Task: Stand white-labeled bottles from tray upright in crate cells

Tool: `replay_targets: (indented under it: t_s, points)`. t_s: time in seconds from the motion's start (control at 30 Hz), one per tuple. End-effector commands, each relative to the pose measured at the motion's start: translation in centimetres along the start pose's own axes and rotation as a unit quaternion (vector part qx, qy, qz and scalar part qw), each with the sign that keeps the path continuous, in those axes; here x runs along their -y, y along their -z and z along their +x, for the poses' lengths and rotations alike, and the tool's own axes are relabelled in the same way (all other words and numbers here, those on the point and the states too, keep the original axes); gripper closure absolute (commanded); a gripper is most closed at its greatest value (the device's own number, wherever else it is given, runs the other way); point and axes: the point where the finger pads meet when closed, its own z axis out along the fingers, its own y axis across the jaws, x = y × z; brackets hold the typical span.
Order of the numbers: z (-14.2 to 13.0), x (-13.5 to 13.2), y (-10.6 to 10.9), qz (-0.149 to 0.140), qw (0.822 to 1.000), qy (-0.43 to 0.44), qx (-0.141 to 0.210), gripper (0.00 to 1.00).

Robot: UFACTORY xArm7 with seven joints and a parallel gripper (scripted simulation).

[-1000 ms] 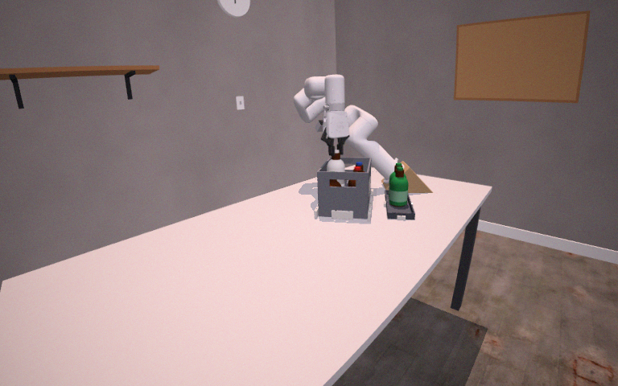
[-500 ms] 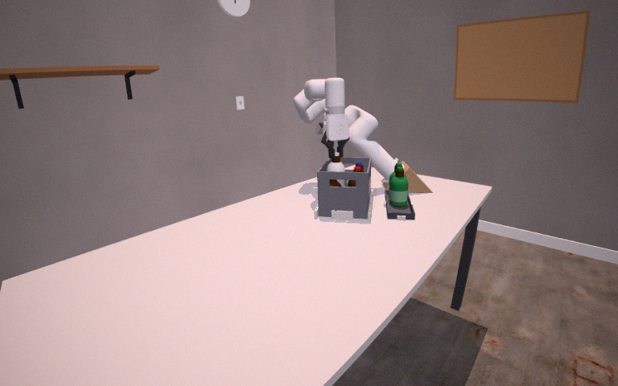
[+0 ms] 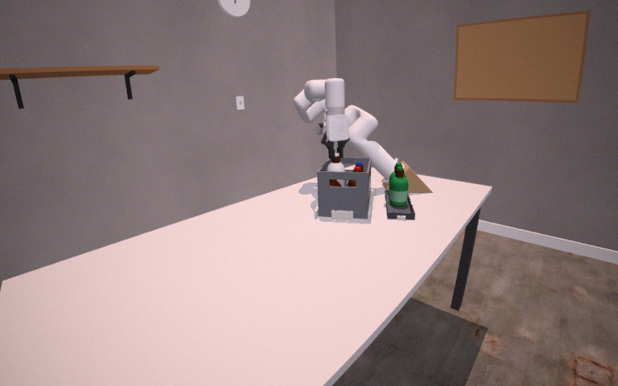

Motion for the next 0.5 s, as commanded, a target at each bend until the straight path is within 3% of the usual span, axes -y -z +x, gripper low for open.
replay_targets:
  t_s: [0.0, 0.47]
  points:
    - [-0.04, 0.06, 0.12, 0.001, 1.0, 0.0, 0.001, 1.0]
    - [-0.04, 0.07, -0.01, 0.001, 1.0, 0.0, 0.001, 1.0]
